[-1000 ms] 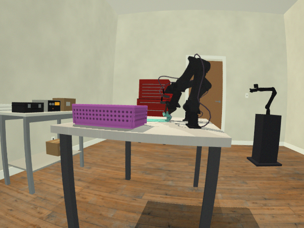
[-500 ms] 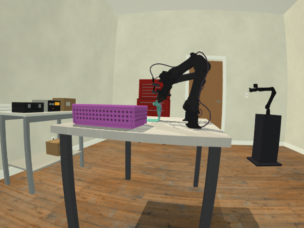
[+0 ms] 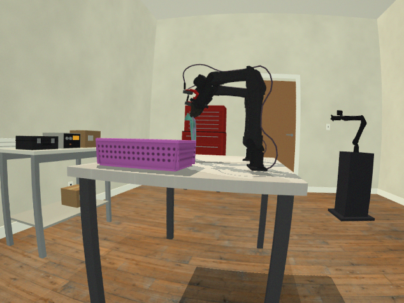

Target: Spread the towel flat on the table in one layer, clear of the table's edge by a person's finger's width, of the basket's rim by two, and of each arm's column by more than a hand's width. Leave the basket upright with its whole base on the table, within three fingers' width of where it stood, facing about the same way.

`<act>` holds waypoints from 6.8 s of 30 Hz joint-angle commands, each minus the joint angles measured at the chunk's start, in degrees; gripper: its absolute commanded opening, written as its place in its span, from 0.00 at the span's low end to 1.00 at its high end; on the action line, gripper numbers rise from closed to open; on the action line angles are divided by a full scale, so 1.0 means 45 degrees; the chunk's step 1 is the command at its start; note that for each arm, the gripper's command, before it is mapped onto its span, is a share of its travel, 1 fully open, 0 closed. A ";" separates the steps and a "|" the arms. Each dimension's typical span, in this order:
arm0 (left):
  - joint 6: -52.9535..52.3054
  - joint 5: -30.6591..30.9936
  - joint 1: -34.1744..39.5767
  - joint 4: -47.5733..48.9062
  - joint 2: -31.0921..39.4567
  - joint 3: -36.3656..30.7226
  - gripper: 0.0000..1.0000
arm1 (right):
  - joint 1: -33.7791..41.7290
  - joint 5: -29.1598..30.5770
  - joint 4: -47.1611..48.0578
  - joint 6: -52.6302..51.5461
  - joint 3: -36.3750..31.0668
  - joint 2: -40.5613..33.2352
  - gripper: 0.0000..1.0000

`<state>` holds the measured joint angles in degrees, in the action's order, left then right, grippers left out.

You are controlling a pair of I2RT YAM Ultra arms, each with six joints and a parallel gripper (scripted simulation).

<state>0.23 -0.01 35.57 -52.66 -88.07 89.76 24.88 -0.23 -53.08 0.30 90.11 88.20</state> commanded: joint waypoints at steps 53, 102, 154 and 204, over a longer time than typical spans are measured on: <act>-0.0070 -0.0128 -0.3904 1.1419 -0.4773 0.6113 0.00 | 0.0271 0.0114 1.9297 -0.0148 0.6302 0.7691 0.00; -0.0058 -0.0107 -0.3881 1.0633 -0.4189 0.5785 0.00 | 0.0273 0.0132 1.7801 -0.0123 0.5437 0.7045 0.00; -0.0045 -0.0073 -0.3068 0.6651 -0.3159 0.6184 0.00 | 0.0059 0.0080 1.1074 -0.0087 0.5246 0.4290 0.00; 0.0016 -0.0054 -0.0689 -0.2574 -0.1593 0.3795 0.00 | -0.0208 0.0106 -0.2261 -0.0003 0.4168 0.2035 0.00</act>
<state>0.01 -0.03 31.77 -60.60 -97.30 108.29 24.69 -0.25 -58.35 0.05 110.15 99.18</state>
